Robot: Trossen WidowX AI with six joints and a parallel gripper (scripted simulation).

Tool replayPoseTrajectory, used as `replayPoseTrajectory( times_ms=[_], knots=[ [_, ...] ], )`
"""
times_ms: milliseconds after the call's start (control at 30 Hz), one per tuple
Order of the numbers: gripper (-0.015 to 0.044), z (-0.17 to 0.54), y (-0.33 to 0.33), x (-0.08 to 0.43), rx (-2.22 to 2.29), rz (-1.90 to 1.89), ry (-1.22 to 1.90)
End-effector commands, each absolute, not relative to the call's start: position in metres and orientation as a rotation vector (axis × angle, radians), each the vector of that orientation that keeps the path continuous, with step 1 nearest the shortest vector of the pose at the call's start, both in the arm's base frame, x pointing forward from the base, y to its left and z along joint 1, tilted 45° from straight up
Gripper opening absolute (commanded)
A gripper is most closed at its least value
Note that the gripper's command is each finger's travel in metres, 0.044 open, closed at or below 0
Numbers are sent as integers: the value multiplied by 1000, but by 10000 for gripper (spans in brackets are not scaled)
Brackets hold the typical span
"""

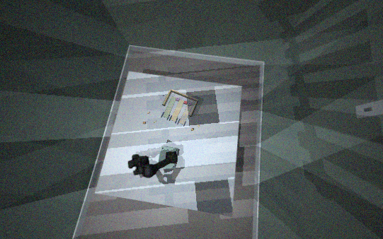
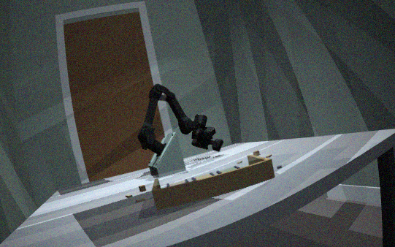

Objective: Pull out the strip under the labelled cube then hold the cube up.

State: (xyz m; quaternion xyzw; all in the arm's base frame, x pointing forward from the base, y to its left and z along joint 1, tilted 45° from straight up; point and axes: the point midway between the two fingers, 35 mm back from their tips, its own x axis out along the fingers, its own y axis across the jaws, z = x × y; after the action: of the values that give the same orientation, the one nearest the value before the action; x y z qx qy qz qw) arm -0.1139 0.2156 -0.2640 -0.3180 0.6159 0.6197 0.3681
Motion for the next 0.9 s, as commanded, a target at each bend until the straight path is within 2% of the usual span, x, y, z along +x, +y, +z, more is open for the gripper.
replayPoseTrajectory(
  times_ms=[0, 533, 867],
  knots=[
    [400, -263, 217, -114, -817, 1591, 1582],
    [400, -234, 243, -105, -817, 1575, 1581],
    [400, -188, 296, 22, -724, 1264, 1240]
  ],
)
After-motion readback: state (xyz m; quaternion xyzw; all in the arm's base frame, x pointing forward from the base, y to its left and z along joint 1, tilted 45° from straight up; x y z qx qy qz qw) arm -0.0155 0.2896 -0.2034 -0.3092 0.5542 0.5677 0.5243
